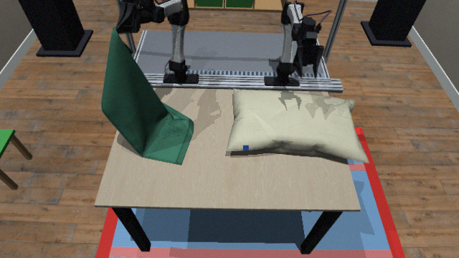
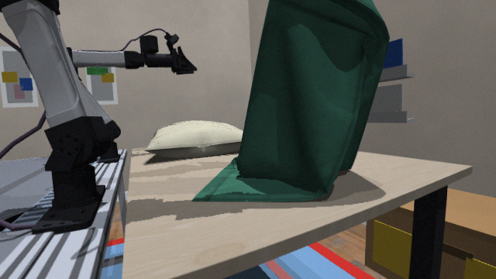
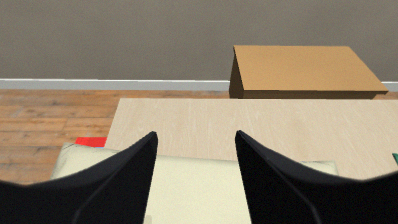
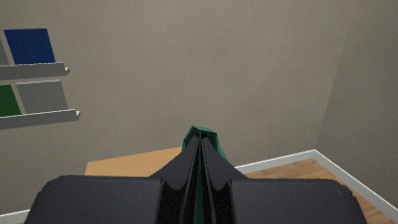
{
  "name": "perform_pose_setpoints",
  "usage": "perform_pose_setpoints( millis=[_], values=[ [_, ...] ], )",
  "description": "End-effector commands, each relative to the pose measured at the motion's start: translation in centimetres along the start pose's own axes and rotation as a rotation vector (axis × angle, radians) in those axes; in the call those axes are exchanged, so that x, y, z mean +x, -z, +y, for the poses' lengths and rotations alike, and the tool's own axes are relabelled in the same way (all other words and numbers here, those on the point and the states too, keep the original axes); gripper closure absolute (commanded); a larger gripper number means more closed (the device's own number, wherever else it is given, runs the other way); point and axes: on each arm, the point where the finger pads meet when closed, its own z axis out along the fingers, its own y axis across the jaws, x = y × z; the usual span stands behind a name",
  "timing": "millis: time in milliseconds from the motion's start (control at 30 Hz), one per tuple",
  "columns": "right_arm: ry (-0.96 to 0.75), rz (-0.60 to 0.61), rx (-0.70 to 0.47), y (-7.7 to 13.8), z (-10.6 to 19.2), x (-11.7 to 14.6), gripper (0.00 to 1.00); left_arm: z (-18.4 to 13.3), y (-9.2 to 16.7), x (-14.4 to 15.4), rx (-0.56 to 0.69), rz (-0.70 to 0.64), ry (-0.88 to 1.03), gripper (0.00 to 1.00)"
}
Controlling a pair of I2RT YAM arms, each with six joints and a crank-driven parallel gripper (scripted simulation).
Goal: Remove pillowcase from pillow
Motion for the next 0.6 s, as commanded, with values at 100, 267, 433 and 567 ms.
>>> perform_pose_setpoints(
  millis=[100,267,433,567],
  values=[
    [0.002,-0.031,-0.001,0.1,0.1,-0.9,0.99,-0.5,-0.4,-2.4,0.016,-0.058,0.010,0.37],
    [0.004,-0.030,0.007,0.6,-0.3,-0.7,0.99,-0.5,-0.4,-2.4,0.016,-0.058,0.010,0.37],
    [0.004,-0.053,0.021,1.8,-0.7,-0.4,0.99,-0.5,-0.4,-2.4,0.016,-0.058,0.010,0.37],
    [0.003,-0.060,0.016,2.9,-0.7,0.3,0.99,-0.5,-0.4,-2.4,0.016,-0.058,0.010,0.37]
  ],
)
